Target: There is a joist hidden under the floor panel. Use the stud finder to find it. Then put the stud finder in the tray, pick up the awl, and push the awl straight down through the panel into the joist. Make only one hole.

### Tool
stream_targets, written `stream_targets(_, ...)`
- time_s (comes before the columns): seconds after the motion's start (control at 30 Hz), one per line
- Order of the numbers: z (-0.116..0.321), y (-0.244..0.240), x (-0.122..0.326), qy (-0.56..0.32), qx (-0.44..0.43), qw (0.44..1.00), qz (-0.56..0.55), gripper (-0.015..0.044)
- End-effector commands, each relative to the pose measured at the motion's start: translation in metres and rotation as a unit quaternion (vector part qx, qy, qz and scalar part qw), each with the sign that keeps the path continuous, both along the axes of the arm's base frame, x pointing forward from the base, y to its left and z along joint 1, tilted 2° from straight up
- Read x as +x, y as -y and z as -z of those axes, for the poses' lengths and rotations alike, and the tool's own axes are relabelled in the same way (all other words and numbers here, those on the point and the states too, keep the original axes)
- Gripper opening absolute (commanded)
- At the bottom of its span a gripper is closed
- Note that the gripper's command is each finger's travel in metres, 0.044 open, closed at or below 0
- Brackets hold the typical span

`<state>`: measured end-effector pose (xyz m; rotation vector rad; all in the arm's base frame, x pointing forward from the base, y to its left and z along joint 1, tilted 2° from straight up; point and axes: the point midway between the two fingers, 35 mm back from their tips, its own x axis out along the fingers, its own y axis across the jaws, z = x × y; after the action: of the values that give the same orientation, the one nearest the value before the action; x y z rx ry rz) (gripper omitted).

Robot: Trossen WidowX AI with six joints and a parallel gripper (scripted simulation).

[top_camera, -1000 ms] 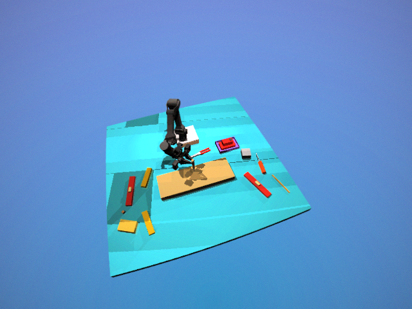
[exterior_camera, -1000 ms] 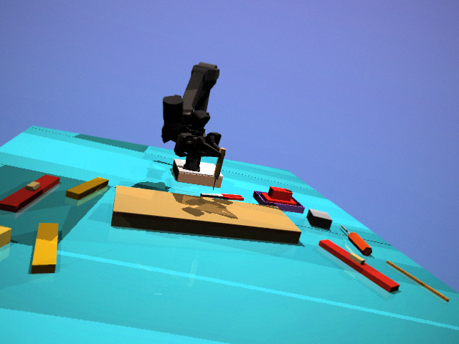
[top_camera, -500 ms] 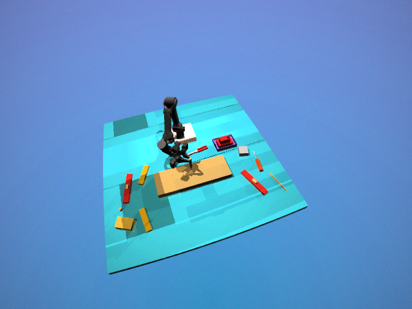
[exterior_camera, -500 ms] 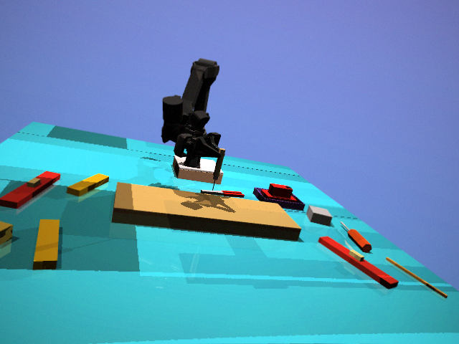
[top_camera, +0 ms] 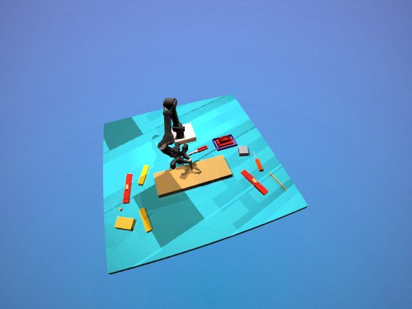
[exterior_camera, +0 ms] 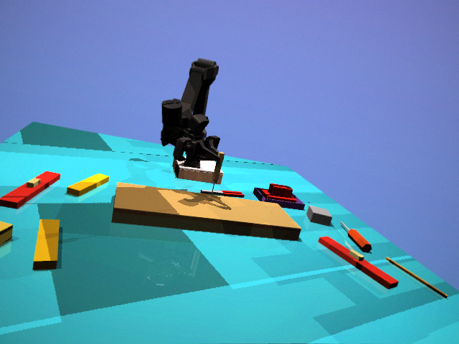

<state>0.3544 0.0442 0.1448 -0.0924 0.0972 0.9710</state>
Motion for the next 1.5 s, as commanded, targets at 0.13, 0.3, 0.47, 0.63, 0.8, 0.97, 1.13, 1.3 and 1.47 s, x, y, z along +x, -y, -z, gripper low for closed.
stream_targets(0.13, 0.005, 0.000, -0.001, 0.004, -0.001, 1.000, -0.003, 0.0000)
stream_targets(0.3, 0.009, 0.000, -0.001, 0.004, -0.001, 1.000, -0.003, 0.0000)
stream_targets(0.47, 0.012, 0.000, -0.001, 0.004, -0.001, 1.000, -0.003, 0.0000)
stream_targets(0.63, 0.017, 0.000, -0.001, 0.004, -0.001, 1.000, -0.003, 0.0000)
stream_targets(0.8, 0.025, 0.001, 0.000, 0.004, -0.001, 1.000, -0.003, 0.0000)
stream_targets(0.97, 0.033, 0.001, 0.000, 0.004, -0.001, 1.000, -0.003, 0.0000)
stream_targets(1.13, 0.041, 0.001, -0.001, 0.004, -0.001, 1.000, -0.003, 0.0000)
stream_targets(1.3, 0.048, 0.001, -0.001, 0.004, -0.001, 1.000, -0.003, 0.0000)
stream_targets(1.47, 0.048, 0.001, -0.001, 0.004, -0.001, 1.000, -0.003, 0.0000)
